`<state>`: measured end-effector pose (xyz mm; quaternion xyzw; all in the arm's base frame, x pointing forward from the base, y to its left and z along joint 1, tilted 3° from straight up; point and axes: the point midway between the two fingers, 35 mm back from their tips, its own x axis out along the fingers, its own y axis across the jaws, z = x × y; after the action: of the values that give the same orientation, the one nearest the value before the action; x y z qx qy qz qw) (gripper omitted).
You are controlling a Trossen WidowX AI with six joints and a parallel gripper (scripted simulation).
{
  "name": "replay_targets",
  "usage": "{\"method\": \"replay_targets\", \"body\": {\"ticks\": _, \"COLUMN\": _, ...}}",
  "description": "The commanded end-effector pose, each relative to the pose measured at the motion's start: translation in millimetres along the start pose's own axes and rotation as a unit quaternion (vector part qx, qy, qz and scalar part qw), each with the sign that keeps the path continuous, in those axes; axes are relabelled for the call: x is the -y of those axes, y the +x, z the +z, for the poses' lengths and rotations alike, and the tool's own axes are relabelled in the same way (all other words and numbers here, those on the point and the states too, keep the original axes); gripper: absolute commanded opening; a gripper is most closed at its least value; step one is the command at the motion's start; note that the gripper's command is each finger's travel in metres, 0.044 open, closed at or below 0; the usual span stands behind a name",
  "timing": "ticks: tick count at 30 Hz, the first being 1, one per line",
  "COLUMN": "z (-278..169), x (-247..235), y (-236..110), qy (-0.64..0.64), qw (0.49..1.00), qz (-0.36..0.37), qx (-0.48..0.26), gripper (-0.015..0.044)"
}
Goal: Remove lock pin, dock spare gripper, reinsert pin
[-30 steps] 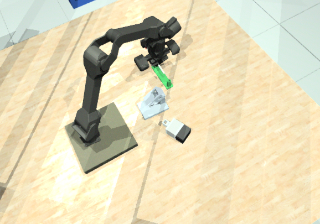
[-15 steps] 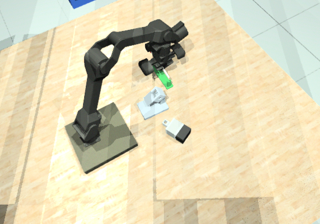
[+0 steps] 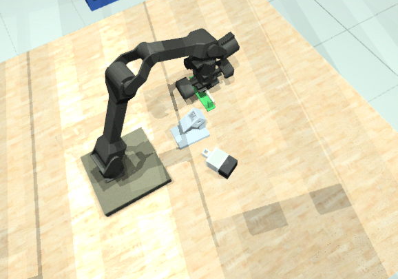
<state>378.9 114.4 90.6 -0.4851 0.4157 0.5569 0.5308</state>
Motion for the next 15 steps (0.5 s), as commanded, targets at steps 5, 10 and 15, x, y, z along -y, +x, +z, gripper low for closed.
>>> {"method": "replay_targets", "body": {"ticks": 5, "z": -2.2, "x": -1.0, "y": 12.9, "qy": -0.002, "qw": 1.000, "qz": 0.000, "qx": 0.000, "gripper": 0.0000}}
{"method": "replay_targets", "body": {"ticks": 10, "z": -3.1, "x": -0.9, "y": 19.7, "qy": -0.002, "qw": 1.000, "qz": 0.000, "qx": 0.000, "gripper": 0.0000}}
{"method": "replay_targets", "body": {"ticks": 15, "z": -4.0, "x": -1.0, "y": 26.5, "qy": -0.001, "qw": 1.000, "qz": -0.001, "qx": 0.000, "gripper": 0.0000}}
